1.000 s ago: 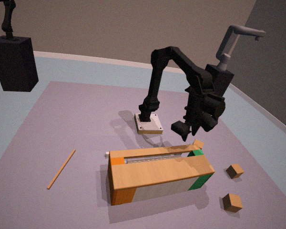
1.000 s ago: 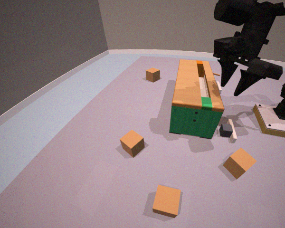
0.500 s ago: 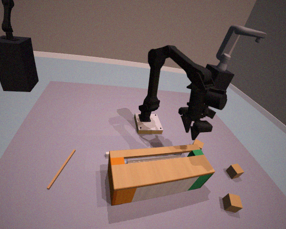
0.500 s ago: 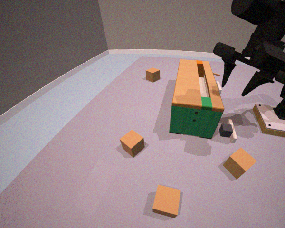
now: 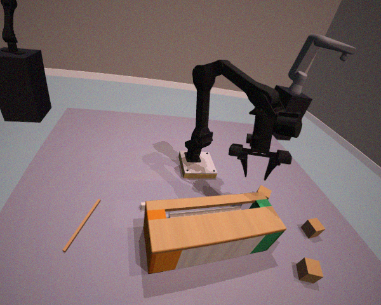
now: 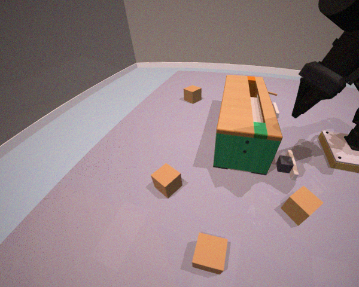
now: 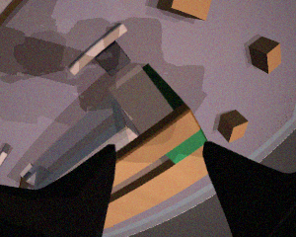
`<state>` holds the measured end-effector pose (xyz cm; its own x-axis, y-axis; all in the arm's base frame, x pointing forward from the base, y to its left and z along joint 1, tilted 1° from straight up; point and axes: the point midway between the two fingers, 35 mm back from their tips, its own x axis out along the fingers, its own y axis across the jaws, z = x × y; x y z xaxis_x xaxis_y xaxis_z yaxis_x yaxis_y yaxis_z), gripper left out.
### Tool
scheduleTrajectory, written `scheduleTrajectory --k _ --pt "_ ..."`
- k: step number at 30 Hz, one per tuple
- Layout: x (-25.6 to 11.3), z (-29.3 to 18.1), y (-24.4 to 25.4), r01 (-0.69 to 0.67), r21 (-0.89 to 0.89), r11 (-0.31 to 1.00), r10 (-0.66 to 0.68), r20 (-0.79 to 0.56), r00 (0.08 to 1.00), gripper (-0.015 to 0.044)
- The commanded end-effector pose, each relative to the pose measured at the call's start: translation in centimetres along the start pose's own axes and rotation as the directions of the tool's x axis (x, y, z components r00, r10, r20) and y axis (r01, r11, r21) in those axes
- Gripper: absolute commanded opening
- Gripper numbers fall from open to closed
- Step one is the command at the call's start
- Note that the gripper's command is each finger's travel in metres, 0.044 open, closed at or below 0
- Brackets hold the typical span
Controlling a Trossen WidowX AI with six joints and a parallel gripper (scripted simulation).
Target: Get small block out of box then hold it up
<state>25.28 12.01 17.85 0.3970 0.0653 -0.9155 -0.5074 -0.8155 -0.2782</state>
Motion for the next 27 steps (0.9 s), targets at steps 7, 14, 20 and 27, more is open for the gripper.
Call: scheduleTrajectory --k 7,14,20,27 --pt "0.2 1.0 0.5 -0.039 -0.598 0.801 0.003 -0.061 0.998 0.0285" --pt "0.2 1.0 0.5 -0.039 -0.598 0.801 0.003 -0.061 0.998 0.0285" --pt "6.1 2.4 1.9 -0.042 -0.587 0.808 0.007 -0.063 0.998 0.0285" --pt "8.9 3.4 3.1 -0.039 -0.598 0.800 0.003 -0.061 0.998 0.0285"
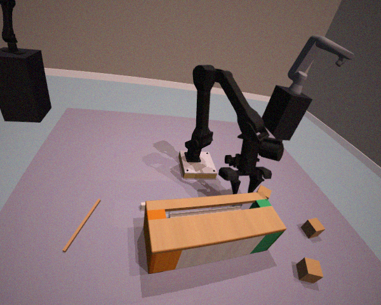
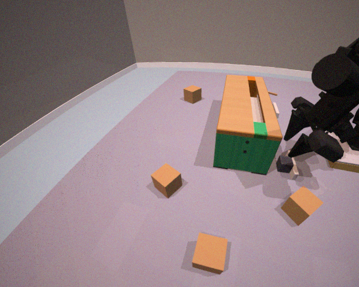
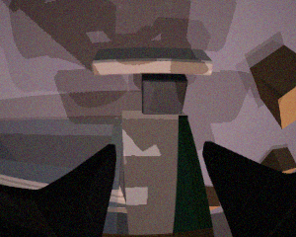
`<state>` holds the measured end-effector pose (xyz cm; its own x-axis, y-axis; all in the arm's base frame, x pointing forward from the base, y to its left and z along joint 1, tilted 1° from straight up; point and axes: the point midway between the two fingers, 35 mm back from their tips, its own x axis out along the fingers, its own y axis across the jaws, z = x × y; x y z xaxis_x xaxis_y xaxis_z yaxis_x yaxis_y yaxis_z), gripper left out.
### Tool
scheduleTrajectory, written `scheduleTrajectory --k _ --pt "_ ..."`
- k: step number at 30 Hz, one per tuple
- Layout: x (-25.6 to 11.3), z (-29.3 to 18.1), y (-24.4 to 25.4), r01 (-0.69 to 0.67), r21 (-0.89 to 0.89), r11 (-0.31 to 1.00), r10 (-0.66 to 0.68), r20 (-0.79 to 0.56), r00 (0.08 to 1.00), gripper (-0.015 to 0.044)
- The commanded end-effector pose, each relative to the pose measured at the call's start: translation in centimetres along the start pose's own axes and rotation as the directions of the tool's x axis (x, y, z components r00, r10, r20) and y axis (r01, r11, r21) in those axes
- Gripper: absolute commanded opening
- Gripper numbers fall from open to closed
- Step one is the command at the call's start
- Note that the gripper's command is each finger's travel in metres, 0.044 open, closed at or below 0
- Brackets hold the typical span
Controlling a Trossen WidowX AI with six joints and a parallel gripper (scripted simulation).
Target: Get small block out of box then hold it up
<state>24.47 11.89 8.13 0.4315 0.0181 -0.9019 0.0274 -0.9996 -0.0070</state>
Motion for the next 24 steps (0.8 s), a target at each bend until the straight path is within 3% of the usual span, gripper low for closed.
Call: scheduleTrajectory --k 1,24 --pt "0.4 0.0 -0.1 0.009 -0.005 1.000 -0.009 -0.011 1.000 0.0285" --pt "3.9 1.4 -0.4 0.009 -0.005 1.000 -0.009 -0.011 1.000 0.0285"
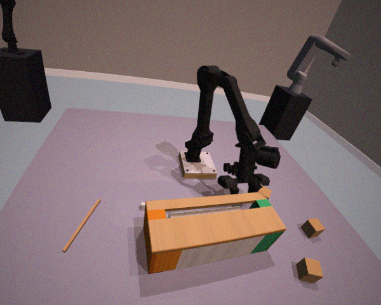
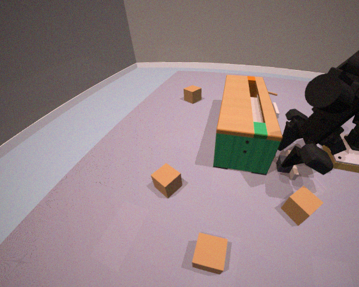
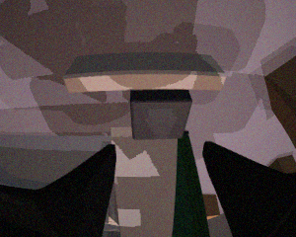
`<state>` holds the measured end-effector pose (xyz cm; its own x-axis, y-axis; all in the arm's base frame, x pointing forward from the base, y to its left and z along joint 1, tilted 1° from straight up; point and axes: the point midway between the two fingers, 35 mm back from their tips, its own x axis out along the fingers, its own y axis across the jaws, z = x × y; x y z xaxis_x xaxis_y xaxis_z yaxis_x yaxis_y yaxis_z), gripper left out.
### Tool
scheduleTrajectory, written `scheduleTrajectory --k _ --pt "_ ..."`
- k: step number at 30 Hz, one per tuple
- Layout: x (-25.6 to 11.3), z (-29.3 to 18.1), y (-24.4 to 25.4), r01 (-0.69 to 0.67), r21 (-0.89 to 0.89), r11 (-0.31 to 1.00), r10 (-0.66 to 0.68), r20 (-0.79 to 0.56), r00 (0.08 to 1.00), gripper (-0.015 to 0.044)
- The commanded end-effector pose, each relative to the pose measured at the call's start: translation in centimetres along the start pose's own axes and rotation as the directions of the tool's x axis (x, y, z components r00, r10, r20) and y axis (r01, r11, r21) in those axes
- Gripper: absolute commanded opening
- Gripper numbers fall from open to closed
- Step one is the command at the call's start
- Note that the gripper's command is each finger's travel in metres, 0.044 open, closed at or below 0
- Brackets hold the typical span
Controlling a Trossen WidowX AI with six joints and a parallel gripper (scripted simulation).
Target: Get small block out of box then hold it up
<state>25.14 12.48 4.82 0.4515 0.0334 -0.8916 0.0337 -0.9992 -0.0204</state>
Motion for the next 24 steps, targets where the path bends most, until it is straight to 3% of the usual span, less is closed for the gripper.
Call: scheduleTrajectory --k 1,16,24 --pt "0.7 0.7 0.1 -0.005 -0.005 1.000 0.005 0.012 1.000 0.0285" --pt "2.5 1.7 0.1 -0.005 -0.005 1.000 0.005 0.012 1.000 0.0285" --pt "2.5 1.7 0.1 -0.005 -0.005 1.000 0.005 0.012 1.000 0.0095"
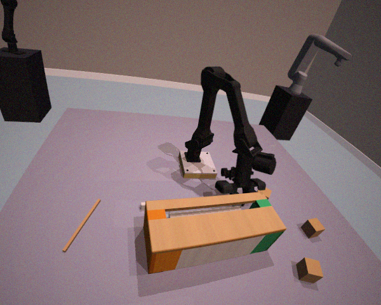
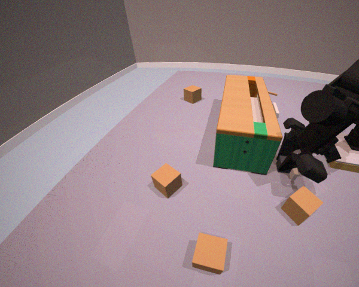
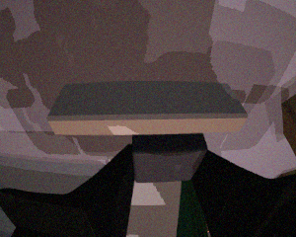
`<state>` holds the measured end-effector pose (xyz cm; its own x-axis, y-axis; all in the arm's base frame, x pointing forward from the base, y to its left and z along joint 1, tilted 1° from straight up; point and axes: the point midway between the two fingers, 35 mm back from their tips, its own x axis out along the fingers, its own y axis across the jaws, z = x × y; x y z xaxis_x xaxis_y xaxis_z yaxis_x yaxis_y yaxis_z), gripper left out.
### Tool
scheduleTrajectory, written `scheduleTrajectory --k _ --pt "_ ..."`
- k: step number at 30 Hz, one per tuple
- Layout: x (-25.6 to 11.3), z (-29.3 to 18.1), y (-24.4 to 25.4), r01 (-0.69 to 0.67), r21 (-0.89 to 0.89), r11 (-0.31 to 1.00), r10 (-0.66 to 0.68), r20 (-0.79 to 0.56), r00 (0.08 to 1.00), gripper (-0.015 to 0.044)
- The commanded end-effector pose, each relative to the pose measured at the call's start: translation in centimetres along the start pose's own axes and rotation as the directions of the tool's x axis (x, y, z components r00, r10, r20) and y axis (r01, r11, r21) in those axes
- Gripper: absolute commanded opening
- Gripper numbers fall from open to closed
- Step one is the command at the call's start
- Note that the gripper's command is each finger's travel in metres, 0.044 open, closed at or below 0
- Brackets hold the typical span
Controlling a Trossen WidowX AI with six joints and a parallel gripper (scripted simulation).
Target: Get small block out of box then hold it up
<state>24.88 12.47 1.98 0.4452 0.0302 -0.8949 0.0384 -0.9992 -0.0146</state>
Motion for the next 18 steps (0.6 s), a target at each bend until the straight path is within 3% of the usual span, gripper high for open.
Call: scheduleTrajectory --k 1,5,14,18 --pt "0.1 0.2 0.1 -0.002 0.002 1.000 0.002 0.005 1.000 0.0088" --pt "-0.5 -0.7 -0.4 0.015 0.031 0.999 -0.014 -0.020 1.000 0.0002" --pt "-5.3 -2.5 -0.1 0.001 0.002 1.000 -0.001 -0.002 1.000 0.0000" --pt "-5.8 -2.6 0.0 0.002 -0.004 1.000 -0.002 0.000 1.000 0.0000"
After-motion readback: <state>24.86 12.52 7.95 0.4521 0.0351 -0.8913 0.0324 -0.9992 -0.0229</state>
